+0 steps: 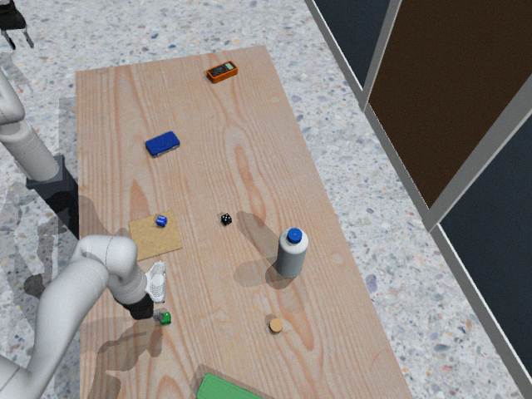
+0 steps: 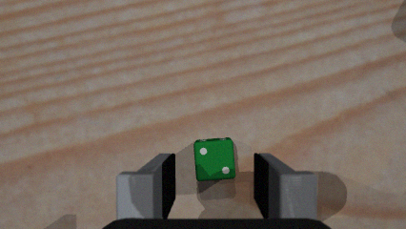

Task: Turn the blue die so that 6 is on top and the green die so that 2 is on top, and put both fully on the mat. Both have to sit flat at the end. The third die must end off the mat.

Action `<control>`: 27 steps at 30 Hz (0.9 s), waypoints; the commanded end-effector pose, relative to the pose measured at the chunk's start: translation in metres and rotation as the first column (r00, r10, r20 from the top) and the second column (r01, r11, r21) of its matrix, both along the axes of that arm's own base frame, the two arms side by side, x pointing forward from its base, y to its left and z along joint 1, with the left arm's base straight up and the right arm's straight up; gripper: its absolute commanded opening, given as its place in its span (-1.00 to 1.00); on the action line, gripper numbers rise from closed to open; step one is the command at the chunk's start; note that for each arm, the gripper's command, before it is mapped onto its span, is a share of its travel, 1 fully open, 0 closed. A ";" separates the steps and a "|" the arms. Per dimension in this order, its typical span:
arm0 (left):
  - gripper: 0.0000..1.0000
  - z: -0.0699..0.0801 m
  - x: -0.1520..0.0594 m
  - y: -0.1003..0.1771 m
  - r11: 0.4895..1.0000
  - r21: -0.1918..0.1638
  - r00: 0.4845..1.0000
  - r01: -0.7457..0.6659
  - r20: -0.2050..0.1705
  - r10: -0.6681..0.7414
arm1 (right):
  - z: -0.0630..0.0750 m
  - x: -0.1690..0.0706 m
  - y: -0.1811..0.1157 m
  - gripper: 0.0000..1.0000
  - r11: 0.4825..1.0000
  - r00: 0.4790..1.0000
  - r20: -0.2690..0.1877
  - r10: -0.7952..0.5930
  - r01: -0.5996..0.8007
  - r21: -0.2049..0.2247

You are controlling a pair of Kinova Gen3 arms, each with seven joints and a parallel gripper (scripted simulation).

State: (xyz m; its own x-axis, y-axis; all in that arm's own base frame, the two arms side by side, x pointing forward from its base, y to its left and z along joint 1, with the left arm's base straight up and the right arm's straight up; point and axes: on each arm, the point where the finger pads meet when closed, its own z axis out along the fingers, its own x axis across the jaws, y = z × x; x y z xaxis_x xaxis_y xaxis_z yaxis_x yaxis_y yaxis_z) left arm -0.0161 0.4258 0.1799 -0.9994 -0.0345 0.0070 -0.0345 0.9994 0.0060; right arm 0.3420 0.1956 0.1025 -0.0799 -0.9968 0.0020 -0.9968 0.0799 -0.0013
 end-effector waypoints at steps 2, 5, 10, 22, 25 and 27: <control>1.00 0.000 0.002 -0.001 1.000 -0.006 1.000 0.002 0.007 -0.002 | -0.003 0.000 0.001 0.57 1.000 1.000 0.000 0.014 -0.014 0.003; 1.00 0.000 0.002 -0.001 1.000 -0.006 1.000 0.002 0.007 -0.002 | -0.006 0.000 0.000 0.57 1.000 1.000 -0.001 0.017 -0.017 0.002; 1.00 0.000 0.002 -0.001 1.000 -0.006 1.000 0.002 0.007 -0.002 | -0.009 0.000 0.000 0.57 1.000 1.000 -0.001 0.017 -0.017 0.002; 1.00 0.000 0.002 -0.001 1.000 -0.006 1.000 0.002 0.007 -0.002 | -0.027 0.001 -0.001 0.57 1.000 1.000 -0.001 0.017 -0.017 0.002; 1.00 0.000 0.002 -0.001 1.000 -0.006 1.000 0.002 0.007 -0.002 | -0.030 0.001 -0.001 0.57 1.000 1.000 -0.001 0.017 -0.017 0.002; 1.00 0.000 0.002 -0.001 1.000 -0.006 1.000 0.002 0.007 -0.002 | -0.032 0.001 -0.001 0.57 1.000 1.000 -0.001 0.017 -0.017 0.002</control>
State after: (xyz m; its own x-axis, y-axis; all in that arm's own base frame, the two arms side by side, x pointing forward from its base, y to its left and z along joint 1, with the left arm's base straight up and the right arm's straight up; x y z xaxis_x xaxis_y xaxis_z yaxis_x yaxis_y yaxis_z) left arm -0.0161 0.4258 0.1799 -0.9994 -0.0345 0.0070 -0.0345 0.9994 0.0060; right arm 0.3449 0.1927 0.0753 -0.0650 -0.9979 0.0024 -0.9979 0.0650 -0.0029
